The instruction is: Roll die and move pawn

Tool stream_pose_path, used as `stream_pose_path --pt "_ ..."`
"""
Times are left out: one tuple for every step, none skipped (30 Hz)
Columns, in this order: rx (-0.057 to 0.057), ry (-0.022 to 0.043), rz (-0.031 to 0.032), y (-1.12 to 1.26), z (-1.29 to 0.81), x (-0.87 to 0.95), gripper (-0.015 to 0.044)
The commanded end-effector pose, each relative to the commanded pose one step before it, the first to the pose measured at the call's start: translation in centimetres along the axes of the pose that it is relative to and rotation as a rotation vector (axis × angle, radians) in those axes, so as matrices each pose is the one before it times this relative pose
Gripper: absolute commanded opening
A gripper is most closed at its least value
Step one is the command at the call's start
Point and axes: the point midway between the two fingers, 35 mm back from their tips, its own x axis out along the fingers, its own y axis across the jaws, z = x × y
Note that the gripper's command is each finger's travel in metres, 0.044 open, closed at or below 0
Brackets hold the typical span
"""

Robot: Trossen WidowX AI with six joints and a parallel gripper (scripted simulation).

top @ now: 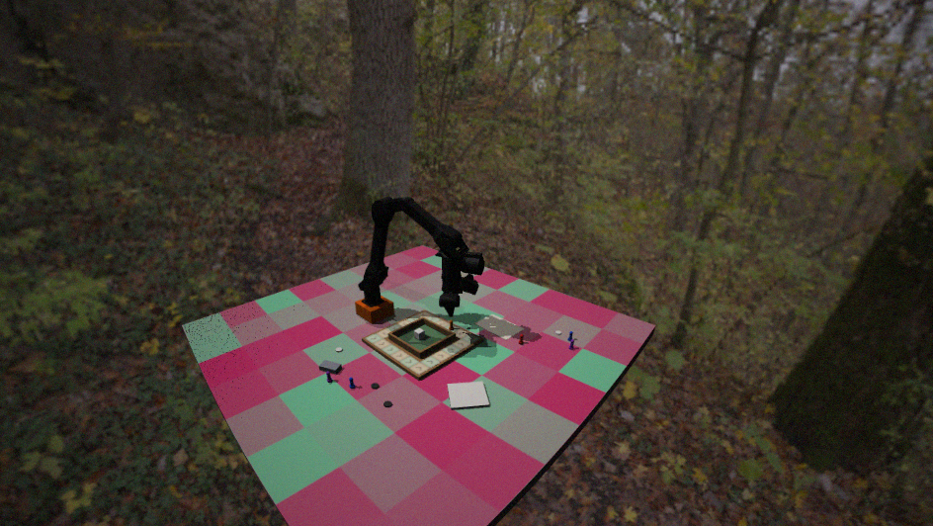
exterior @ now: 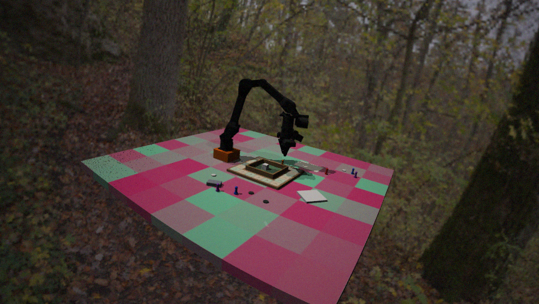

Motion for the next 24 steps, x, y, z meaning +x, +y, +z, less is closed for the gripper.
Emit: stream_pose_path --pt "-0.0079 0.01216 0.00214 0.077 -0.149 1.1 0.02" --pt "0.0 0.0 0.0 0.0 0.0 0.0 0.02" --pt "0.0 0.00001 0.0 0.0 0.002 0.026 0.02" --pt "0.0 0.00002 0.0 -0.001 0.006 0.079 0.02" --pt "0.0001 0.00003 0.0 -0.001 0.009 0.131 0.02" --pt "0.0 0.00001 0.0 -0.002 0.011 0.161 0.02" --pt "0.0 0.00001 0.0 -0.002 0.01 0.161 0.02" --pt "0.0 0.00001 0.0 -0.001 0.009 0.161 0.02" --pt "0.0 0.00001 0.0 -0.001 0.008 0.161 0.02" --pt "0.0 0.00001 0.0 -0.001 0.008 0.161 0.02" --pt "0.0 0.00001 0.0 -0.001 0.007 0.16 0.02" --pt "0.0 0.00001 0.0 0.0 0.006 0.16 0.02" --pt "0.0 0.0 0.0 0.0 0.005 0.16 0.02" --pt "0.0 0.0 0.0 0.0 0.004 0.16 0.02" --pt "0.0 0.0 0.0 0.0 0.003 0.16 0.02" --pt "0.0 0.0 0.0 0.001 0.002 0.159 0.02" --pt "0.0 0.0 0.0 0.001 0.001 0.159 0.02" --pt "0.0 0.0 0.0 0.001 0.001 0.159 0.02" --pt "0.0 0.0 0.00001 0.002 0.0 0.159 0.02" --pt "0.0 0.0 0.00001 0.002 -0.001 0.159 0.02" --pt "0.0 0.0 0.00001 0.002 -0.002 0.158 0.02" --pt "0.0 0.0 0.00001 0.003 -0.003 0.158 0.02" --pt "0.0 0.0 0.00001 0.003 -0.004 0.158 0.02" --pt "0.0 0.00001 0.00001 0.003 -0.005 0.158 0.02"
